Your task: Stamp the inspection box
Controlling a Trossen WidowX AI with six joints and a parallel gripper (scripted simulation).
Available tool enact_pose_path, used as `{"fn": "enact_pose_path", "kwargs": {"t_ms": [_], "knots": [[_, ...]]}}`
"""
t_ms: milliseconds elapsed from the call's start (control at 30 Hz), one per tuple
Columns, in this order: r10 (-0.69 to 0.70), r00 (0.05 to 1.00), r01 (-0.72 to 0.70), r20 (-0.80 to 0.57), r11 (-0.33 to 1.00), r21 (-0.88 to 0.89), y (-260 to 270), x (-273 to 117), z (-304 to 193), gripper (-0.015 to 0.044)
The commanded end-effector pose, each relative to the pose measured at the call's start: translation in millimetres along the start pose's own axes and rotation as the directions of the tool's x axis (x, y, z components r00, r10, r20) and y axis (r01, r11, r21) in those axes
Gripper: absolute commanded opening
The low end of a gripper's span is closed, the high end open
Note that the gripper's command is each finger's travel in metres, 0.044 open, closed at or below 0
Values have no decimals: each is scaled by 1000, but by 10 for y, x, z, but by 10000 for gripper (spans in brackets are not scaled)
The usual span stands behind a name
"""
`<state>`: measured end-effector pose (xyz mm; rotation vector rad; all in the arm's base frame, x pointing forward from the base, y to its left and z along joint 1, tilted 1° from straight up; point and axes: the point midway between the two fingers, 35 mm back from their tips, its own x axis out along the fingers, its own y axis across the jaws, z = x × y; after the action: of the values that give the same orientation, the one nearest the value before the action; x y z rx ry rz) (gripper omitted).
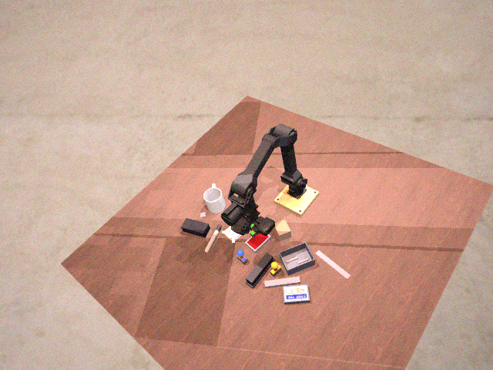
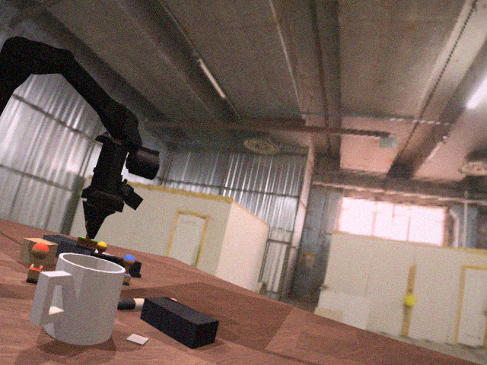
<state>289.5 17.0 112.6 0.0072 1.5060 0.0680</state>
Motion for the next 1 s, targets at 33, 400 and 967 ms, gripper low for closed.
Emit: {"fn": "enact_pose_path", "kwargs": {"t_ms": [33,400,967], "knots": [[6,1000,-6,0,1000,-4,5,34,0,0],[7,1000,-7,2,1000,-3,0,107,1,0],[10,1000,-10,3,1000,-2,-7,219,-2,0]]}}
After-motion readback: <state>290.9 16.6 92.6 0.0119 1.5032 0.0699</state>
